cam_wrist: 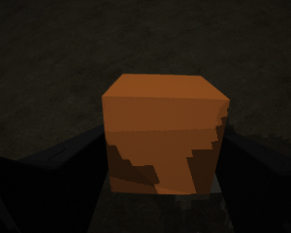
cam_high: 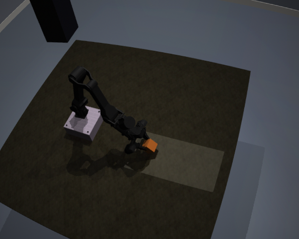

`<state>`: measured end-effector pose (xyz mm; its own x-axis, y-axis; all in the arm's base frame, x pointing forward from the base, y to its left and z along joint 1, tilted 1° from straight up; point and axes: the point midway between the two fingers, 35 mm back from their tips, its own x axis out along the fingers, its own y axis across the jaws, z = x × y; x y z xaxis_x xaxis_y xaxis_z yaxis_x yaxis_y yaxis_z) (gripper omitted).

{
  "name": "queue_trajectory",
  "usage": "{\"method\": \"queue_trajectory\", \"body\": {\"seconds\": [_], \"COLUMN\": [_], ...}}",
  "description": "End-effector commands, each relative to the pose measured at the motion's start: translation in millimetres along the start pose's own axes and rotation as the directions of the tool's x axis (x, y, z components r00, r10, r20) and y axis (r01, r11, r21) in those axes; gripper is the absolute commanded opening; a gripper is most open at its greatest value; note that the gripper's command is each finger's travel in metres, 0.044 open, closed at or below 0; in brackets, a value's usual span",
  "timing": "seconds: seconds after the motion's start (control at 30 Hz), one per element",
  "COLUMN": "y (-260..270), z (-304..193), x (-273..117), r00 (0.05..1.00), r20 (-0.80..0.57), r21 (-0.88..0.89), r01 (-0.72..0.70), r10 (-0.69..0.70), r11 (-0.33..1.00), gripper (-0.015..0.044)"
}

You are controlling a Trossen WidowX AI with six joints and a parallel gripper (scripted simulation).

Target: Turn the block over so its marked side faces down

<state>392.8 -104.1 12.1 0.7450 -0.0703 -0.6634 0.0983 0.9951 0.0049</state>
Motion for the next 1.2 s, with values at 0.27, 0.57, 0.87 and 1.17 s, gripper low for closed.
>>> {"method": "queue_trajectory", "body": {"seconds": [0.27, 0.57, 0.87, 1.17], "y": [3, 4, 4, 4], "z": [-14, -17, -15, -15], "x": [-2, -8, -11, -11], "r00": [0.985, 0.97, 0.964, 0.964], "r20": [0.174, 0.242, 0.267, 0.267], "r21": [0.004, 0.0, 0.0, 0.0], "r01": [-0.005, -0.006, -0.006, -0.006], "r10": [0.005, 0.006, 0.006, 0.006], "r11": [1.0, 1.0, 1.0, 1.0], "gripper": [0.0, 0.0, 0.0, 0.0053]}}
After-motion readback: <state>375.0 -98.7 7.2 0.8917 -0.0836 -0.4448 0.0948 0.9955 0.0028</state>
